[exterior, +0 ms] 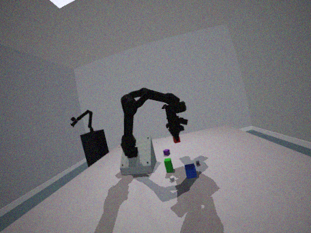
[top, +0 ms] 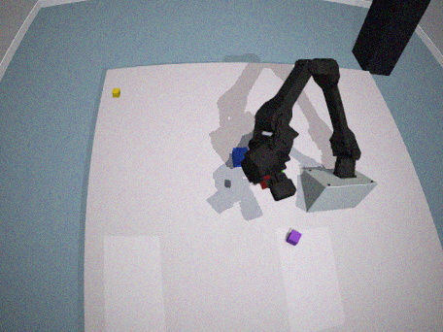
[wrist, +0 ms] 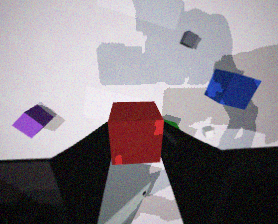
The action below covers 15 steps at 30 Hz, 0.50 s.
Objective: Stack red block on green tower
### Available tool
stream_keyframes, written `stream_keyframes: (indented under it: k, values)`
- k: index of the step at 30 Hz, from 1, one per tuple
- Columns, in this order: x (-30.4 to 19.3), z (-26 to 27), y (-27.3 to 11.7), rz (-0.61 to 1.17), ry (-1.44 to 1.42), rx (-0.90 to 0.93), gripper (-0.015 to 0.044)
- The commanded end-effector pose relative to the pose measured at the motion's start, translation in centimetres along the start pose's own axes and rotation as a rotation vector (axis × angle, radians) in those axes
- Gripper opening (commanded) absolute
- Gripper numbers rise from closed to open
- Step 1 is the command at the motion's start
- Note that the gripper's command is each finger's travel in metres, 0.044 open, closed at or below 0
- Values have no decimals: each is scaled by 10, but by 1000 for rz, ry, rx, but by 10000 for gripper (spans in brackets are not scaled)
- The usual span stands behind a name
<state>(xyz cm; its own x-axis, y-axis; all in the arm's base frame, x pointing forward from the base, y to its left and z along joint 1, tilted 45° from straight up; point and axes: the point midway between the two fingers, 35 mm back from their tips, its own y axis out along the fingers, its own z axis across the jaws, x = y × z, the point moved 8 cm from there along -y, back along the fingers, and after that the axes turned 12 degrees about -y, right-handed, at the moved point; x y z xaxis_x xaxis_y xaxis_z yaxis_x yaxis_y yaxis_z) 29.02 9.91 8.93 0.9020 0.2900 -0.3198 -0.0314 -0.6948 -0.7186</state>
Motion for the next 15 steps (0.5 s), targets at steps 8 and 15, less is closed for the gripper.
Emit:
stream_keyframes:
  k: [8,15]
  values:
    - [-43,-23,1,-3,-1,-4,0]
    - [-70,-33,5,-2,5,-3,0]
